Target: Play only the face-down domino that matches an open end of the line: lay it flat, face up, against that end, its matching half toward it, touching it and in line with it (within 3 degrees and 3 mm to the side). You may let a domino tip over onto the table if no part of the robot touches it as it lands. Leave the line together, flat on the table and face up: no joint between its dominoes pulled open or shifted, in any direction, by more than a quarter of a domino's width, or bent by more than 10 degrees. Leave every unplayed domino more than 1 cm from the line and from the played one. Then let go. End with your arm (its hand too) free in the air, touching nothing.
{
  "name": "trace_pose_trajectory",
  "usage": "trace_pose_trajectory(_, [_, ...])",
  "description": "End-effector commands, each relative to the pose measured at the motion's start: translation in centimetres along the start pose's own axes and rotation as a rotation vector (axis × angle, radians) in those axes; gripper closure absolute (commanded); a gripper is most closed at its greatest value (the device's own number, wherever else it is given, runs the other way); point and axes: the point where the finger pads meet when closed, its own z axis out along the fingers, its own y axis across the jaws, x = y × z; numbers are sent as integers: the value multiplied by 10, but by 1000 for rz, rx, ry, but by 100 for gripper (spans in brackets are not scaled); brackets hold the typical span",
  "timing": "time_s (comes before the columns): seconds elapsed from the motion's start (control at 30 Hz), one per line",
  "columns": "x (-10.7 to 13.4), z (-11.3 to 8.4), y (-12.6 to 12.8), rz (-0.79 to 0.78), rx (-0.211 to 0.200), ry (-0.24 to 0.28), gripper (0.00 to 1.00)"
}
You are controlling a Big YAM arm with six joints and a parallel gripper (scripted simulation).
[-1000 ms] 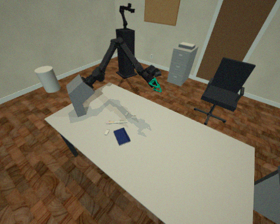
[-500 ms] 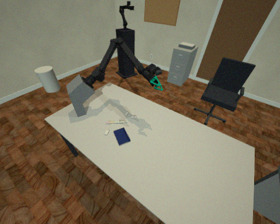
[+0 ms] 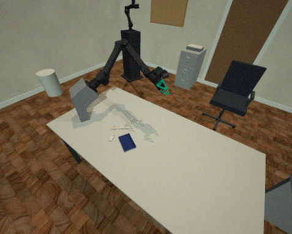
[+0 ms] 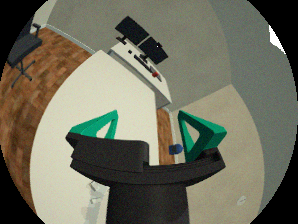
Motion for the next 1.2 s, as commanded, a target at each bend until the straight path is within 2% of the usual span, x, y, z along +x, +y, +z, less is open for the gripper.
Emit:
trace_pose_trajectory(0.0, [-26, -3, -11, -3, 19, -36, 0])
trace_pose_trajectory(0.23, [-26, -3, -11, -3, 19, -36, 0])
trace_pose_trajectory(0.27, [-8, -2, -3, -11, 5, -5, 0])
trace_pose_trajectory(0.57, [-45, -12, -20, -112, 22, 16, 0])
trace_pose_trajectory(0.8, [-45, -12, -20, -112, 22, 16, 0])
trace_pose_trajectory(0.83, [-19, -8, -12, -97, 8, 50, 0])
trace_pose_trajectory(1.17, [-45, -12, -20, -112, 21, 17, 0])
